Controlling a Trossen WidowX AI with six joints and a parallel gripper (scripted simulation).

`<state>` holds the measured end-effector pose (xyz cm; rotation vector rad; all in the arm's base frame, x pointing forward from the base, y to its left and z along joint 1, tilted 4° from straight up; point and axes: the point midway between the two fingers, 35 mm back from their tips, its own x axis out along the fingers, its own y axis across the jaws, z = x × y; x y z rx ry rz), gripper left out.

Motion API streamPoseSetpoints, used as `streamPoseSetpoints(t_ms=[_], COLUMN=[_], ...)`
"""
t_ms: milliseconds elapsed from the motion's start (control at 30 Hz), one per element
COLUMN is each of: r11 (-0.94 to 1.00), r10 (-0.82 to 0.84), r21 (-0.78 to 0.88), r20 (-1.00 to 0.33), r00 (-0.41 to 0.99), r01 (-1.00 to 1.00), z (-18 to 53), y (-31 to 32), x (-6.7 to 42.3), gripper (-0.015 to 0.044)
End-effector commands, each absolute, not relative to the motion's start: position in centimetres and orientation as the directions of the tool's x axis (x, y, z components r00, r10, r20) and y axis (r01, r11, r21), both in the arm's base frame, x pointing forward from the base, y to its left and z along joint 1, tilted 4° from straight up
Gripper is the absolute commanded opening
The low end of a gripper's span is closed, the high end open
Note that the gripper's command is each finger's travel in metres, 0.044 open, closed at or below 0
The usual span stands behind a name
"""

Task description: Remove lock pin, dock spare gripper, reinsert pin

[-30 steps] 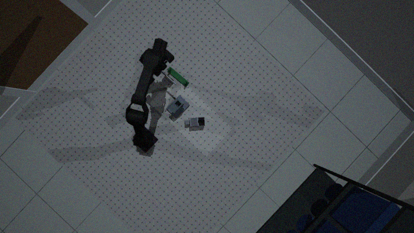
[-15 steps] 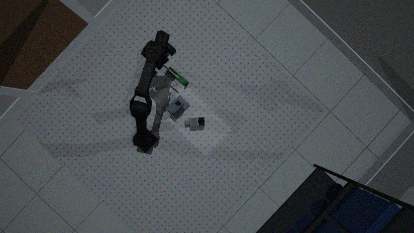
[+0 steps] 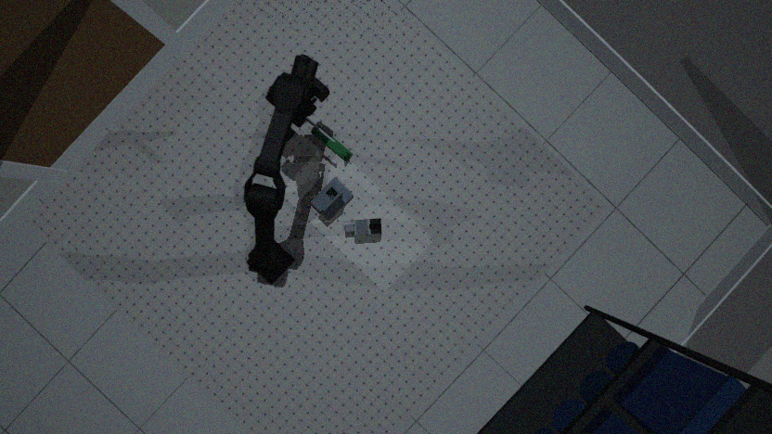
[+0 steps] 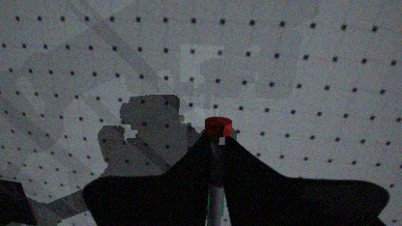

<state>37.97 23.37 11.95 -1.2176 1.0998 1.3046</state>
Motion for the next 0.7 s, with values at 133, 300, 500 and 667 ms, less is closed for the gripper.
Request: streamPoseSetpoints(t_ms=[133, 300, 500, 667], r11=[-0.093, -0.093, -0.093, -0.093], r10=[0.080, 0.080, 0.080, 0.080], r21=[-0.011, -0.011, -0.011, -0.011], r20=[-0.997, -0.997, -0.997, -0.997], r00=[0.004, 0.004, 0.003, 0.004], r01=[-0.996, -0.996, -0.996, -0.996], z=[10.7, 9.9, 8.9, 8.2], y=[23.3, 23.3, 23.3, 23.2], x=[38.1, 38.1, 38.2, 38.3], gripper=[0.0000, 0.0000, 0.0000, 0.0000])
